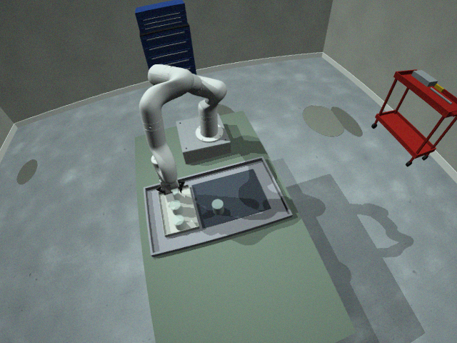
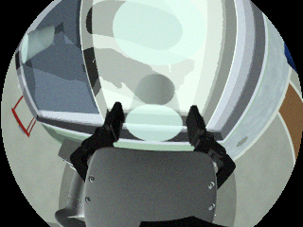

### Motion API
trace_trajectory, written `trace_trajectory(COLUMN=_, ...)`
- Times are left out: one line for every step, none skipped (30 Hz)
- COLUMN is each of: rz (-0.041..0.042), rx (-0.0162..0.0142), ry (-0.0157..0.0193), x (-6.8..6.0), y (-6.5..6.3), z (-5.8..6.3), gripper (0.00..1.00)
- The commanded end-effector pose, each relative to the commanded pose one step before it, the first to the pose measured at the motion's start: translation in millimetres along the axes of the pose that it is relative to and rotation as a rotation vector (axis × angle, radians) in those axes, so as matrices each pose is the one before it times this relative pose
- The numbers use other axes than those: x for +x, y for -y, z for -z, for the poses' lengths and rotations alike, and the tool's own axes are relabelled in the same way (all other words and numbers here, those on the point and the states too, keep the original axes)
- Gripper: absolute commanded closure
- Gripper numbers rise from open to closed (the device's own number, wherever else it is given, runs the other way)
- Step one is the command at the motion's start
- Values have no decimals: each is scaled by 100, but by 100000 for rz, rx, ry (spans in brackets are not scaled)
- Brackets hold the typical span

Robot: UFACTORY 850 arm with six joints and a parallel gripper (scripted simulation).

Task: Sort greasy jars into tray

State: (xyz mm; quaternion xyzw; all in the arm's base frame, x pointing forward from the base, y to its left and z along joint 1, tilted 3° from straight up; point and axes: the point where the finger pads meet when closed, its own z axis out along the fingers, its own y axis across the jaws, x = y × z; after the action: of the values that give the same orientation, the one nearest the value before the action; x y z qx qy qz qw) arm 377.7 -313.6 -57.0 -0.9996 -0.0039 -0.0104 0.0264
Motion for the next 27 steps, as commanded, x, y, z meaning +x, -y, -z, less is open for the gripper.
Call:
trace_trajectory(rz=8, rx=-183, ry=-2, x=89, y=-74, z=1762, gripper=0)
trace_trajectory(rz=0, rx=0, ry=0, x=0, y=0, z=388, gripper=0)
trace_trajectory(rz=0, rx=0, ry=0, x=0, y=0, z=388, gripper=0)
trace_trajectory(rz=0, rx=0, ry=0, x=0, y=0, z=388, gripper=0)
trace_trajectory(rz=0, rx=0, ry=0, x=0, y=0, z=0, gripper=0)
trace_trajectory(rz=0, rx=0, ry=0, x=0, y=0, z=0, gripper=0)
trace_trajectory(rz=0, rx=0, ry=0, x=0, y=0, z=388, gripper=0)
trace_trajectory(rz=0, rx=0, ry=0, x=0, y=0, z=388, gripper=0)
trace_trajectory(rz=0, rx=0, ry=0, x=0, y=0, z=388, gripper=0)
trace_trajectory(rz=0, rx=0, ry=0, x=0, y=0, z=388, gripper=0)
trace_trajectory(rz=0, rx=0, ry=0, x=0, y=0, z=388, gripper=0)
trace_trajectory(rz=0, rx=0, ry=0, x=0, y=0, z=388, gripper=0)
trace_trajectory(rz=0, rx=0, ry=0, x=0, y=0, z=388, gripper=0)
trace_trajectory(rz=0, rx=0, ry=0, x=0, y=0, z=388, gripper=0)
trace_trajectory(rz=0, rx=0, ry=0, x=0, y=0, z=388, gripper=0)
trace_trajectory(rz=0, rx=0, ry=0, x=0, y=0, z=388, gripper=0)
trace_trajectory(rz=0, rx=0, ry=0, x=0, y=0, z=388, gripper=0)
trace_trajectory(rz=0, rx=0, ry=0, x=0, y=0, z=388, gripper=0)
trace_trajectory(rz=0, rx=0, ry=0, x=0, y=0, z=388, gripper=0)
trace_trajectory(rz=0, rx=0, ry=0, x=0, y=0, z=388, gripper=0)
trace_trajectory(rz=0, rx=0, ry=0, x=0, y=0, z=388, gripper=0)
trace_trajectory(rz=0, rx=0, ry=0, x=0, y=0, z=0, gripper=0)
trace_trajectory(rz=0, rx=0, ry=0, x=0, y=0, z=0, gripper=0)
trace_trajectory(rz=0, rx=0, ry=0, x=0, y=0, z=388, gripper=0)
trace_trajectory(rz=0, rx=0, ry=0, x=0, y=0, z=388, gripper=0)
trace_trajectory(rz=0, rx=0, ry=0, x=0, y=0, z=0, gripper=0)
trace_trajectory(rz=0, rx=0, ry=0, x=0, y=0, z=0, gripper=0)
